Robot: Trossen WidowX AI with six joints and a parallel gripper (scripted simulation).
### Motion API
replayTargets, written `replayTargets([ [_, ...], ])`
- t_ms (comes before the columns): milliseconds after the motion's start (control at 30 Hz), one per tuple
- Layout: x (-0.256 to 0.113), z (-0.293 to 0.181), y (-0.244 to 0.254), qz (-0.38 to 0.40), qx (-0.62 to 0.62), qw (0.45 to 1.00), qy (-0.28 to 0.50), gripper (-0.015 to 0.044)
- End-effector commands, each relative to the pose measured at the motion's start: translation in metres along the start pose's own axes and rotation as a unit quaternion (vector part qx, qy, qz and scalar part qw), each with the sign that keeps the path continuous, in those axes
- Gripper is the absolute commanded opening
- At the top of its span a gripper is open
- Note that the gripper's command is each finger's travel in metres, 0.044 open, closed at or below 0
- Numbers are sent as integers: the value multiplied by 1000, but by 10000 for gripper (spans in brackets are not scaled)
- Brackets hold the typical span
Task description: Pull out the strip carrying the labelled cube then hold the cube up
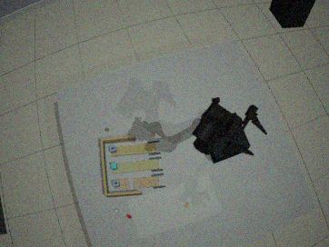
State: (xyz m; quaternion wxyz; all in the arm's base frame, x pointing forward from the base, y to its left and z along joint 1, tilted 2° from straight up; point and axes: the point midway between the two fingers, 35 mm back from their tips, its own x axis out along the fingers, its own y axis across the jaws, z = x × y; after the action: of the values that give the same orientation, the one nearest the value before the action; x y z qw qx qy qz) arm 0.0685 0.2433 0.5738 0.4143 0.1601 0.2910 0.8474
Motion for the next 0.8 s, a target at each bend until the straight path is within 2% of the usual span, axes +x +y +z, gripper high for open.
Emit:
replayTargets([
  [0, 0, 0, 0, 1, 2, 1000, -1, 400],
  [100, 4, 0, 8, 15, 22, 1000, -8, 400],
  [267, 24, -29, 73, 108, -11, 994, 2, 400],
  [400, 25, -53, 123, 187, -29, 982, 6, 400],
  [600, 5, -92, 191, 315, -42, 948, 13, 400],
  [767, -34, -129, 241, 426, -45, 903, 30, 400],
])
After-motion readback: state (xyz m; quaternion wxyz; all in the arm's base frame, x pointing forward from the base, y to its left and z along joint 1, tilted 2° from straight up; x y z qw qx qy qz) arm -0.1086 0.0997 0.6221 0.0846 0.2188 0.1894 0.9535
